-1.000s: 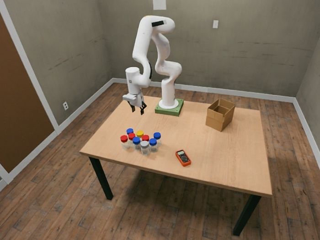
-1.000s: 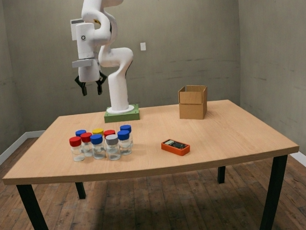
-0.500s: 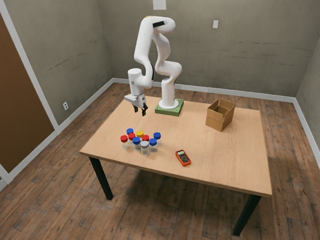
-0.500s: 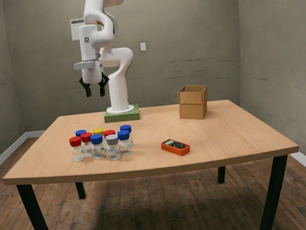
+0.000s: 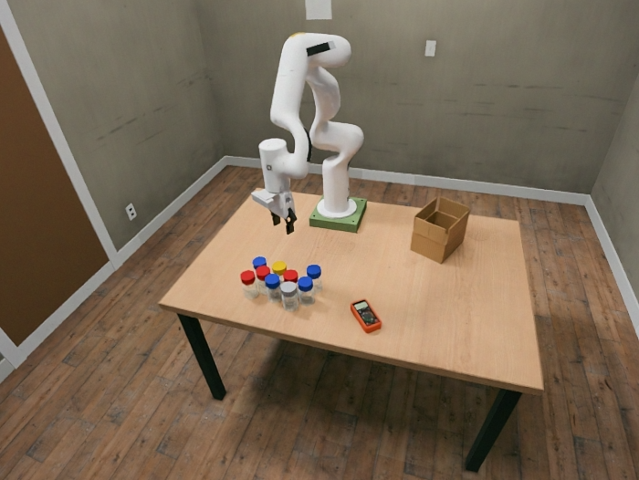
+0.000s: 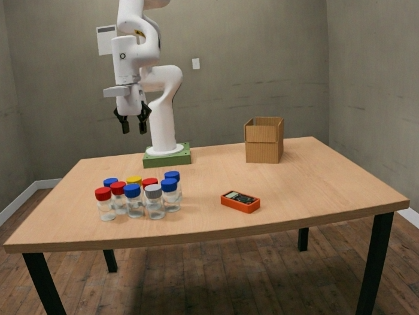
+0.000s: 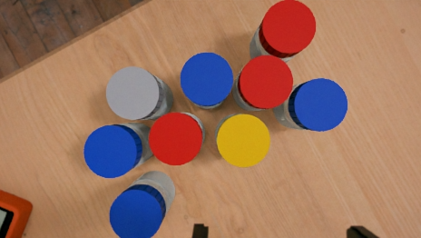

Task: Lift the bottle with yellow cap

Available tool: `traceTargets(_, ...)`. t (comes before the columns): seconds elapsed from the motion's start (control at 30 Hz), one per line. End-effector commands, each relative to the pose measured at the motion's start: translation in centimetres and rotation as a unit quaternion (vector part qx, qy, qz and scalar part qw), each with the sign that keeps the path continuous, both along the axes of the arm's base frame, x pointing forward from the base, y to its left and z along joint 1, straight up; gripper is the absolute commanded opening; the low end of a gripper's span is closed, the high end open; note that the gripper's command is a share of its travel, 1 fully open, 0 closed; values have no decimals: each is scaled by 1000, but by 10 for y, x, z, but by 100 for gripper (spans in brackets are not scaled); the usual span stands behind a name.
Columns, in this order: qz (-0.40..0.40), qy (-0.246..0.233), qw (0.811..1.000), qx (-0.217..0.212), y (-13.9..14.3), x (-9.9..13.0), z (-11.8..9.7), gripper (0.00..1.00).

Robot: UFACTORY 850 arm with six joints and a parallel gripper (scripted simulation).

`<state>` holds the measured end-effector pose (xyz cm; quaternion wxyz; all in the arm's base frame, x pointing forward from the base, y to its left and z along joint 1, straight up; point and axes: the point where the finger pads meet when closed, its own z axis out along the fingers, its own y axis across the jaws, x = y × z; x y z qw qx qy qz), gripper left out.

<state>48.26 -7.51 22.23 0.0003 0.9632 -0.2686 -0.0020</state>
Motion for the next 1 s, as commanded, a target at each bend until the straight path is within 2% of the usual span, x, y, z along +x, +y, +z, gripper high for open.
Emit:
traceTargets(0.0, -7, -1, 1000, -1, 1, 0, 0, 79)
traceTargets(0.07, -7, -1, 1000, -1, 1, 0, 0, 79)
traceTargets(0.4, -7, -1, 1000, -1, 1, 1, -120, 79)
traceTargets(0.63, -7, -1, 1000, -1, 1, 1, -120, 79)
traceTargets(0.67, -7, 2, 1000, 0, 1, -3, -111, 79)
traceTargets(0.97, -7, -1, 1000, -1, 1, 1, -120, 79)
